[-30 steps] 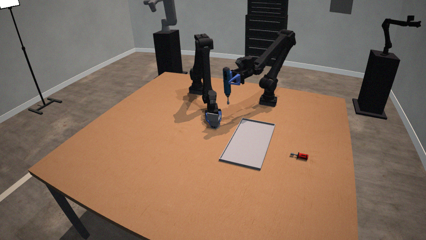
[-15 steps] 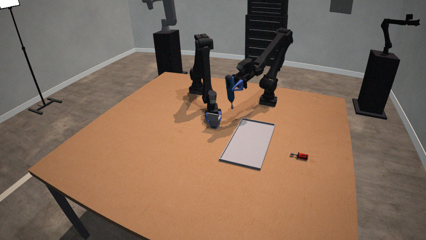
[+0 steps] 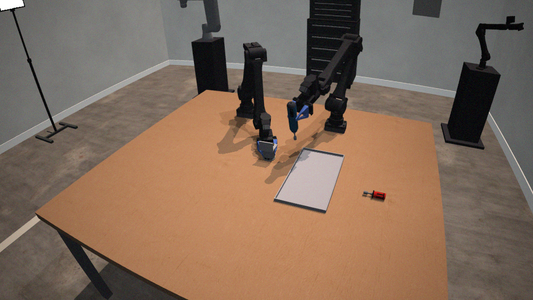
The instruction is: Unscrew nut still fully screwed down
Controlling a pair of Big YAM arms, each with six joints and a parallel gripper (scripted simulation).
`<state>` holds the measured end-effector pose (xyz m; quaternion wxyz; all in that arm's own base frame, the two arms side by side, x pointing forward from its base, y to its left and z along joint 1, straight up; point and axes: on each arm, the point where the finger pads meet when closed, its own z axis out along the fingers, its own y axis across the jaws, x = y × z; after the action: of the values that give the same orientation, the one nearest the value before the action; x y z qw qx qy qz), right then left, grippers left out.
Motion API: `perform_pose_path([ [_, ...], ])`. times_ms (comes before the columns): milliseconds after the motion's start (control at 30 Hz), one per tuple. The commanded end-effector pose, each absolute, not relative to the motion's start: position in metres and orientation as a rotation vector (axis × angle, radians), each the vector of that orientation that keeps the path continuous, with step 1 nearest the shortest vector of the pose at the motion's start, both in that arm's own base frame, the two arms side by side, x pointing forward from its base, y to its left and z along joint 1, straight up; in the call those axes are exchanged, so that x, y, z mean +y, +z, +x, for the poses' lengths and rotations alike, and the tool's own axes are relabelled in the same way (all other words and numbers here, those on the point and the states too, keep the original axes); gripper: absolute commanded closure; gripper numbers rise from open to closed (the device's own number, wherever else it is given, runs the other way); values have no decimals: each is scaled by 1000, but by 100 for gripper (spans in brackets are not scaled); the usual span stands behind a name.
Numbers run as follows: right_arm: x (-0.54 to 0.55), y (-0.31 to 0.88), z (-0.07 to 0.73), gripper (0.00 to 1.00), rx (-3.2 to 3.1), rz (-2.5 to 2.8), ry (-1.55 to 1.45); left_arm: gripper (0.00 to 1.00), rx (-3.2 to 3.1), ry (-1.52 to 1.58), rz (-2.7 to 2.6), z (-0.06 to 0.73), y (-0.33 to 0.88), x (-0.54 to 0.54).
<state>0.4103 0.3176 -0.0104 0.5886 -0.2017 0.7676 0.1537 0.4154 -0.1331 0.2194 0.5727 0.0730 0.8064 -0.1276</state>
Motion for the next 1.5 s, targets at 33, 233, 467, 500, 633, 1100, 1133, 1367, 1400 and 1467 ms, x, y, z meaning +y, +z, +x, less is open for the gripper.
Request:
perform_pose_path([
  [33, 315, -27, 407, 41, 1822, -491, 337, 58, 1829, -309, 99, 449, 273, -127],
  [233, 315, -27, 407, 41, 1822, -491, 337, 58, 1896, -288, 25, 462, 265, -106],
  [467, 315, -27, 407, 41, 1822, -491, 337, 58, 1896, -285, -9, 470, 268, -98],
  [500, 315, -27, 407, 41, 1822, -491, 337, 58, 1896, -285, -9, 470, 268, -98],
  [633, 315, -27, 407, 41, 1822, -491, 337, 58, 1971, -264, -69, 474, 254, -80],
  [1100, 315, -27, 407, 41, 1822, -491, 337, 58, 2055, -234, -199, 486, 244, -46],
  [1133, 315, -27, 407, 41, 1822, -491, 337, 58, 2069, -230, -216, 487, 240, -42],
  [1367, 315, -27, 407, 41, 1822, -491, 337, 58, 2131, -208, -327, 493, 230, -14],
  [1400, 315, -27, 407, 41, 1822, -491, 337, 58, 2140, -205, -343, 494, 229, -10],
  [1467, 315, -27, 407, 41, 1822, -491, 337, 58, 2157, -198, -375, 495, 226, -2],
])
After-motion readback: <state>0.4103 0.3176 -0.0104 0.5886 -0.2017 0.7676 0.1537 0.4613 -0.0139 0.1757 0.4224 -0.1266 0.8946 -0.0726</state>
